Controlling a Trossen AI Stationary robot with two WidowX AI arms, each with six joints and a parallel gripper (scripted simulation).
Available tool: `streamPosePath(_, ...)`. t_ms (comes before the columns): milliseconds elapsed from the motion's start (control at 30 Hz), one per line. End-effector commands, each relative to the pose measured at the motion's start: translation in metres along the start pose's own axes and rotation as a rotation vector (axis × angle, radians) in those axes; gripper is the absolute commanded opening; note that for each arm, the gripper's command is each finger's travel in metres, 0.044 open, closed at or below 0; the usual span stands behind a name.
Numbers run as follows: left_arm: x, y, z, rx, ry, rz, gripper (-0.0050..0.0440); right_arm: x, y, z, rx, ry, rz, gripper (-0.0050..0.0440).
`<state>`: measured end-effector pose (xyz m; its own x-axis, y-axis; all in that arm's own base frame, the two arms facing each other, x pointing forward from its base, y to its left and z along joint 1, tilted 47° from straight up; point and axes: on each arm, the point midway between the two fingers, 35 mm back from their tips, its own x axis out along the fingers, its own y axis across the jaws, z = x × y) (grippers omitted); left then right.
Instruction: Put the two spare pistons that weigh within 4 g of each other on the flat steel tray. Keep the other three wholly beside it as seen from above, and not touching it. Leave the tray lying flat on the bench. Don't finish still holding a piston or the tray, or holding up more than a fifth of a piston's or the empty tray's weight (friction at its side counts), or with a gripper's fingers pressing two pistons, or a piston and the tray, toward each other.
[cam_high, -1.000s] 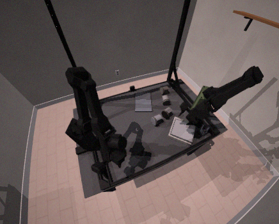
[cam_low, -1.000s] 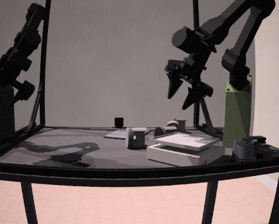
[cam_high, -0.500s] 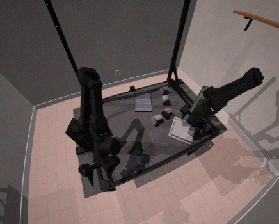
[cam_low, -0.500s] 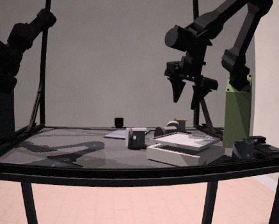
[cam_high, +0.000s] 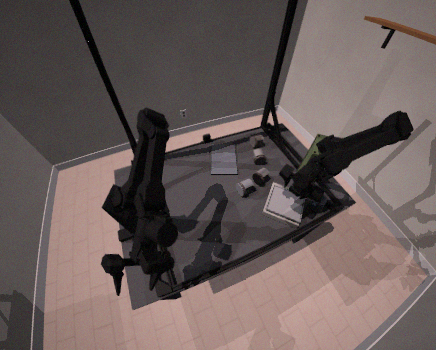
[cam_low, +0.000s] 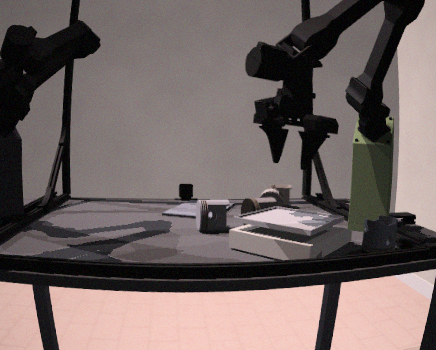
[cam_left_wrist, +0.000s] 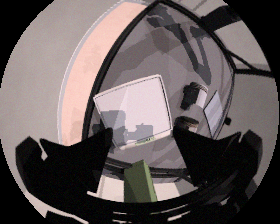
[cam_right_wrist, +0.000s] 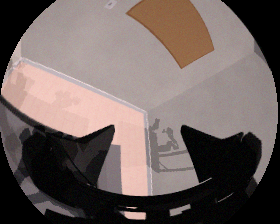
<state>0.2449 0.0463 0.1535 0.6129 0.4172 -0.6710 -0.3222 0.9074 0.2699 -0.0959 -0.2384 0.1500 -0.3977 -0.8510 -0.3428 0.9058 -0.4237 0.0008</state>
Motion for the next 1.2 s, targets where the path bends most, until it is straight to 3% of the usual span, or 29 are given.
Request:
streamPosePath(0, -0.001, 0.000, 0.002, 0.000, 0.021, 0.035, 0.0378, 0.004, -0.009, -0.008, -0.002, 0.039, -0.001, 0.0440)
streamPosePath(67, -0.001, 0.000, 0.002, 0.000, 0.021, 0.035, 0.0378, 0.004, -0.009, -0.008, -0.002, 0.039, -0.001, 0.0440)
streamPosePath(233, -0.001, -0.001, 0.002, 0.002, 0.057, 0.088, 0.0378, 0.008, 0.007, -0.027, -0.029, 0.133, 0.089, 0.0440)
streamPosePath(567, -0.001, -0.001, 0.003, 0.001, 0.056, 0.090, 0.0378, 0.006, 0.038, -0.053, -0.064, 0.316, 0.280, 0.0440)
streamPosePath(700, -0.001, -0.001, 0.003, 0.000, 0.055, 0.089, 0.0378, 0.003, 0.045, -0.058, -0.067, 0.351, 0.320, 0.0440)
streamPosePath(1167, 0.003, -0.062, -0.017, 0.347, 0.070, 0.078, 0.0378, -0.012, 0.075, -0.068, -0.042, 0.560, 0.594, 0.0440)
